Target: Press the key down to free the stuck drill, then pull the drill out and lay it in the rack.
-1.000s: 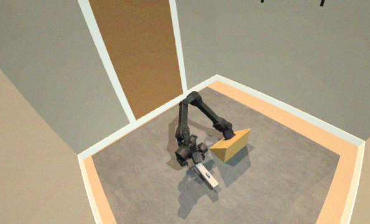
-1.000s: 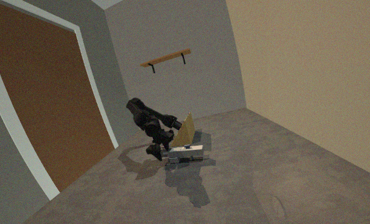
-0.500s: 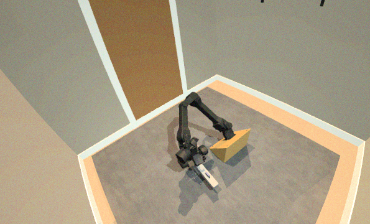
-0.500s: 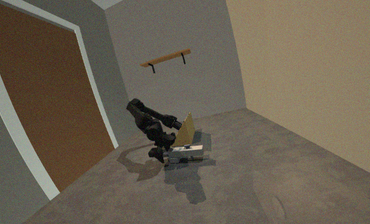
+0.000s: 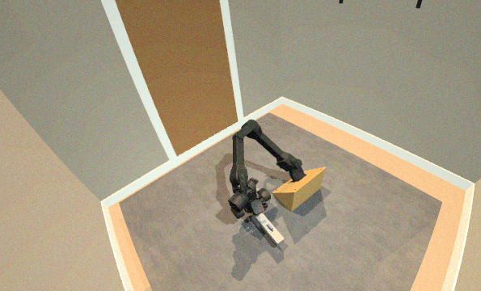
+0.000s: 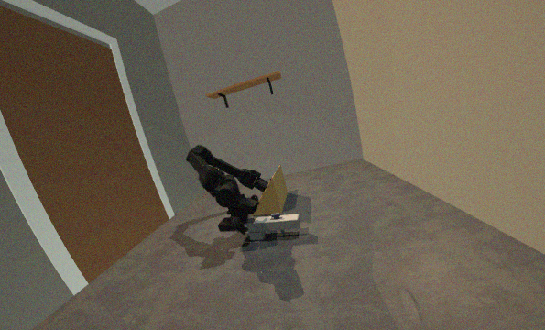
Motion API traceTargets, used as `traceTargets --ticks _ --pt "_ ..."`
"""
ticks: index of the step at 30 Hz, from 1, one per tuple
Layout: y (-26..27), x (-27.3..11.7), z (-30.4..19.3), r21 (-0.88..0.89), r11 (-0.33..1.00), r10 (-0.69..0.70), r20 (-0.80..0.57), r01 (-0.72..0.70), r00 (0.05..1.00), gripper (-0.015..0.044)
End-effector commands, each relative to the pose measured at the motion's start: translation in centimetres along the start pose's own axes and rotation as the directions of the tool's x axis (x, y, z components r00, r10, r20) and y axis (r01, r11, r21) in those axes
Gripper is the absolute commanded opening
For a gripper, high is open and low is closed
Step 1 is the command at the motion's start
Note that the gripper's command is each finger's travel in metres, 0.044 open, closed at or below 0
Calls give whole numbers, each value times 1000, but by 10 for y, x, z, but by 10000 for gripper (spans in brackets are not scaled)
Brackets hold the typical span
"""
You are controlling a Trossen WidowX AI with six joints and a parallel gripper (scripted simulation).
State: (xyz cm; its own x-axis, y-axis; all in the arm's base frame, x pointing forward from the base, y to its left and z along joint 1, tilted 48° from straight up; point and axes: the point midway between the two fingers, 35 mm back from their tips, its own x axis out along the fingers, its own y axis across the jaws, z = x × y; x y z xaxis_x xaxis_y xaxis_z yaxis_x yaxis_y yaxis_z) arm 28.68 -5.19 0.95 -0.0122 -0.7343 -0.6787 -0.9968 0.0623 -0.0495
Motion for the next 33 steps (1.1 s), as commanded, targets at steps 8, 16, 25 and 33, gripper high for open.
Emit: traceTargets --ticks 8,16,25,33 --pt "1 0 -4 -6 1000 4 -4 -4 1000 0" --pt "1 0 -13 -6 1000 5 -5 -5 1000 0" --pt "1 0 -27 -6 1000 5 -5 -5 1000 0" --pt "1 0 -40 -6 1000 5 -6 -5 1000 0"
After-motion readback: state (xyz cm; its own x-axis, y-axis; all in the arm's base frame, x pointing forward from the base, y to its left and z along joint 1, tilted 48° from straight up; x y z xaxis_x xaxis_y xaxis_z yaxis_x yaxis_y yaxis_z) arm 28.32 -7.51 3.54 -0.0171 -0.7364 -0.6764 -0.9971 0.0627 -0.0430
